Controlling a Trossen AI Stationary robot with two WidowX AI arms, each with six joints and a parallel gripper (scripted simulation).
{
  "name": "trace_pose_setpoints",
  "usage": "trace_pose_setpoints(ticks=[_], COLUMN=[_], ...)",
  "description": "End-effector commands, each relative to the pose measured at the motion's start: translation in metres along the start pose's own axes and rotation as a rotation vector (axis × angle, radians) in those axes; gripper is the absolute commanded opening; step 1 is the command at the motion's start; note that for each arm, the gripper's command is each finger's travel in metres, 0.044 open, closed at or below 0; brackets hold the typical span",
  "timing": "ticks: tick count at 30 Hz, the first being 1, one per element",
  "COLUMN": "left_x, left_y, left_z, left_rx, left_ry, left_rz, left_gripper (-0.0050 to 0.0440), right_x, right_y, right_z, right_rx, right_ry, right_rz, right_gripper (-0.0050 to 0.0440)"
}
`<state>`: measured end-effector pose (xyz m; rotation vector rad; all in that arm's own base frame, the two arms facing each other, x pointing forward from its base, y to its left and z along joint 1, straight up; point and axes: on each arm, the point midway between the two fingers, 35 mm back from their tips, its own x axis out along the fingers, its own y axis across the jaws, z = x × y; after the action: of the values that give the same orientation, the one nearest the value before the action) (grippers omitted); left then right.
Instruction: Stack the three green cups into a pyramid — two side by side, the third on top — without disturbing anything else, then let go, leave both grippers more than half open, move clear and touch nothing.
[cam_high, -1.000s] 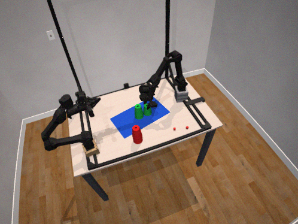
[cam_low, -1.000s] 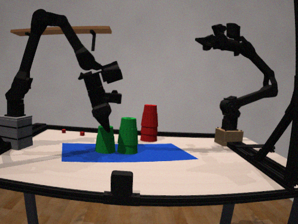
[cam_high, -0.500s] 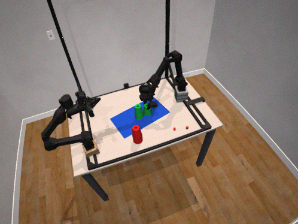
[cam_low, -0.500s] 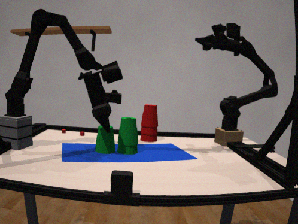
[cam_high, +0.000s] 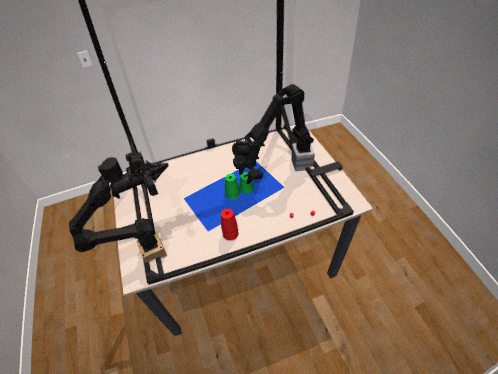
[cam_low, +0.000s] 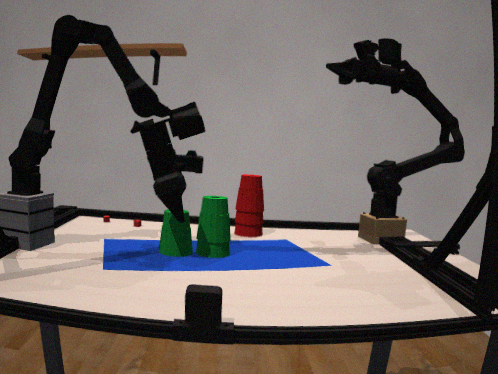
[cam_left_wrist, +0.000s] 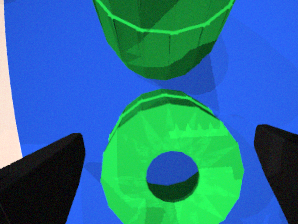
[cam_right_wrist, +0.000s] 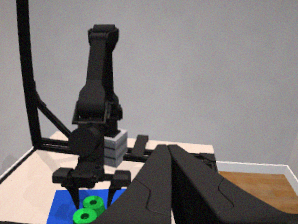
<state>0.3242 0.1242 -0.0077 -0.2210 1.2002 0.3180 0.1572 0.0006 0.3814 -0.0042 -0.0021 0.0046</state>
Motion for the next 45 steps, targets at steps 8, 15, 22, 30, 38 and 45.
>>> trace_pose_setpoints(ticks=[8, 15, 22, 30, 38, 45], left_x=[-0.0002, -0.0002, -0.0002, -0.0002, -0.0002, -0.0002], left_y=[-0.0001, -0.0001, -0.0001, -0.0001, -0.0001, -0.0001], left_z=[0.0, 0.0, 0.0, 0.0, 0.0, 0.0], left_rx=[0.0, 0.0, 0.0, 0.0, 0.0, 0.0], left_ry=[0.0, 0.0, 0.0, 0.0, 0.0, 0.0], left_rz=[0.0, 0.0, 0.0, 0.0, 0.0, 0.0], left_gripper=[0.042, 0.044, 0.044, 0.044, 0.044, 0.044], right_x=[0.0001, 0.0001, 0.0001, 0.0001, 0.0001, 0.0001], right_y=[-0.0006, -0.0006, -0.0006, -0.0006, -0.0006, -0.0006], right_z=[-0.0006, -0.0006, -0.0006, -0.0006, -0.0006, -0.0006], right_rx=[0.004, 0.004, 0.004, 0.004, 0.004, 0.004], right_ry=[0.002, 0.002, 0.002, 0.002, 0.002, 0.002], right_rz=[-0.005, -0.005, -0.005, -0.005, -0.005, -0.005], right_gripper=[0.0, 0.0, 0.0, 0.0, 0.0, 0.0])
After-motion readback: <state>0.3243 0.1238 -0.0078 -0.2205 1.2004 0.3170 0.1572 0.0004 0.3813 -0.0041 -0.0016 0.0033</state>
